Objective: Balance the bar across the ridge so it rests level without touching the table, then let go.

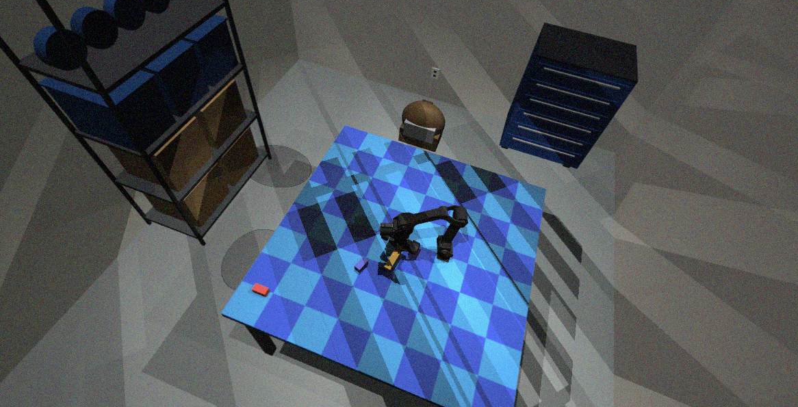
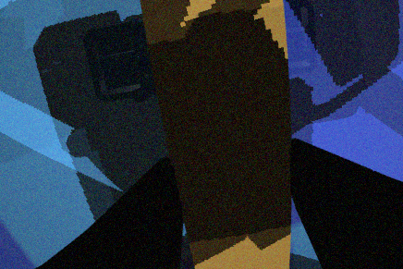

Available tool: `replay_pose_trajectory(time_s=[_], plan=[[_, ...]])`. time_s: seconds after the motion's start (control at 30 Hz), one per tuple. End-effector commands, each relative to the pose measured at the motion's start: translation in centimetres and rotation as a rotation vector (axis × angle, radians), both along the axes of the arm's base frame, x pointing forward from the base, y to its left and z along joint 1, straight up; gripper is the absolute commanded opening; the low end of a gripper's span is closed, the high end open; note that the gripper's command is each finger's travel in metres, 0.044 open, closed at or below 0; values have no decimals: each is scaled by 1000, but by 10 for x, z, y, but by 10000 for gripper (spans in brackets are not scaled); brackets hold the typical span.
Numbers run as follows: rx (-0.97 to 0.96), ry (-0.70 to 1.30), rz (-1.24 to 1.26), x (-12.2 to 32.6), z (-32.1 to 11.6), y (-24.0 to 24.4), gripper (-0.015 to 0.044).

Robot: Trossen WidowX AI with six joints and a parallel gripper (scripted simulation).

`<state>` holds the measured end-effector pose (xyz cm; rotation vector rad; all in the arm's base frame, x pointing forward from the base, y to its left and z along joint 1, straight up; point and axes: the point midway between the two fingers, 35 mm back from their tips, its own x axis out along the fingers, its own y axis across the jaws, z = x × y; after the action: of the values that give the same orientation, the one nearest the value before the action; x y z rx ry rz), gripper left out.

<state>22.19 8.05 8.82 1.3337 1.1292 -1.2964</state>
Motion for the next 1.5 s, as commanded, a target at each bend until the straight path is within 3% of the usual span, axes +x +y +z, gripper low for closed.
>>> replay_pose_trajectory(time_s=[0.0, 1.33, 1.47], plan=[[-2, 0, -1, 0, 0, 0, 0], [0, 0, 0, 0, 0, 0, 0], [0, 0, 0, 0, 0, 0, 105]])
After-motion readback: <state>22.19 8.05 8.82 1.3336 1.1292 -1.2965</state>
